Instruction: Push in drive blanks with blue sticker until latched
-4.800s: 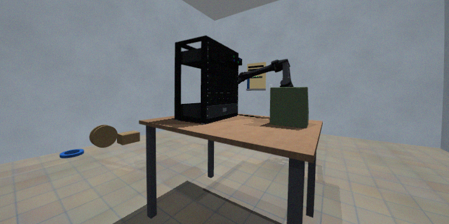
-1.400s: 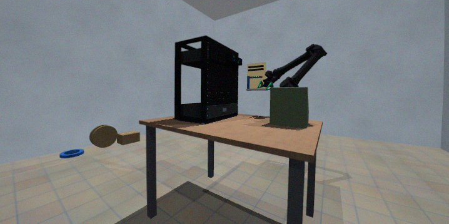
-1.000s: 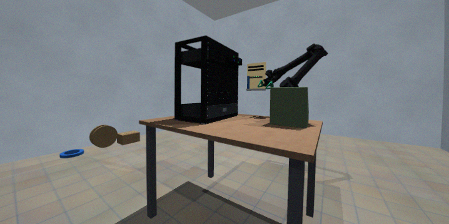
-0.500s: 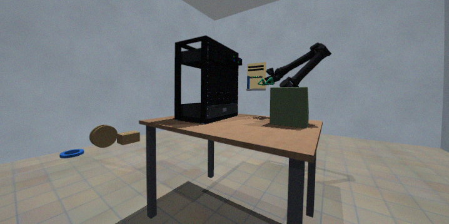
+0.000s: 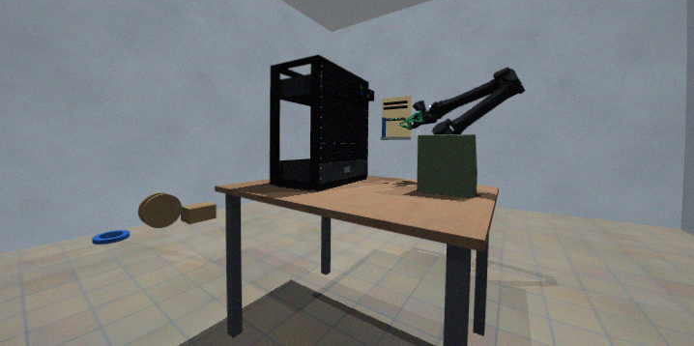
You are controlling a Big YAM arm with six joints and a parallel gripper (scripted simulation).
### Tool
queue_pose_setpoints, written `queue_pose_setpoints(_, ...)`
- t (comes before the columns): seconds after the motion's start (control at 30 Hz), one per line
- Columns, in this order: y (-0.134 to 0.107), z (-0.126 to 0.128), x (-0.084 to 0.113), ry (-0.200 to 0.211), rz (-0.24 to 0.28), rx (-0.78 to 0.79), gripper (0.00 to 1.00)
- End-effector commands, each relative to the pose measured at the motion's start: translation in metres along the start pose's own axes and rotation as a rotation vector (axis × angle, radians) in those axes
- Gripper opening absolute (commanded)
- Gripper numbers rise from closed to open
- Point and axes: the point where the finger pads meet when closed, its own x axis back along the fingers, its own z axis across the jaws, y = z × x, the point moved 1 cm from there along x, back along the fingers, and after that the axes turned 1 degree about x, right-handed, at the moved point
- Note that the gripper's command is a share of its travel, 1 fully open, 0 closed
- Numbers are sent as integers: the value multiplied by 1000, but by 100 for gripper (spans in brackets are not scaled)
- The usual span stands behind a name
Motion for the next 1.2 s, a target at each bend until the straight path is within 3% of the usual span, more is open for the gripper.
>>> queue_pose_setpoints(0.0, 12, 4, -2, -51, -36, -130, 100)
queue_pose_setpoints(0.17, 20, 13, -5, -79, -88, -212, 100)
queue_pose_setpoints(0.27, 20, 13, -5, -79, -88, -212, 100)
queue_pose_setpoints(0.53, 37, 33, -13, -128, -196, -371, 100)
queue_pose_setpoints(0.73, 45, 43, -16, -154, -246, -449, 100)
queue_pose_setpoints(0.83, 45, 43, -16, -154, -246, -449, 100)
queue_pose_setpoints(1.17, 65, 65, -25, -210, -373, -642, 100)
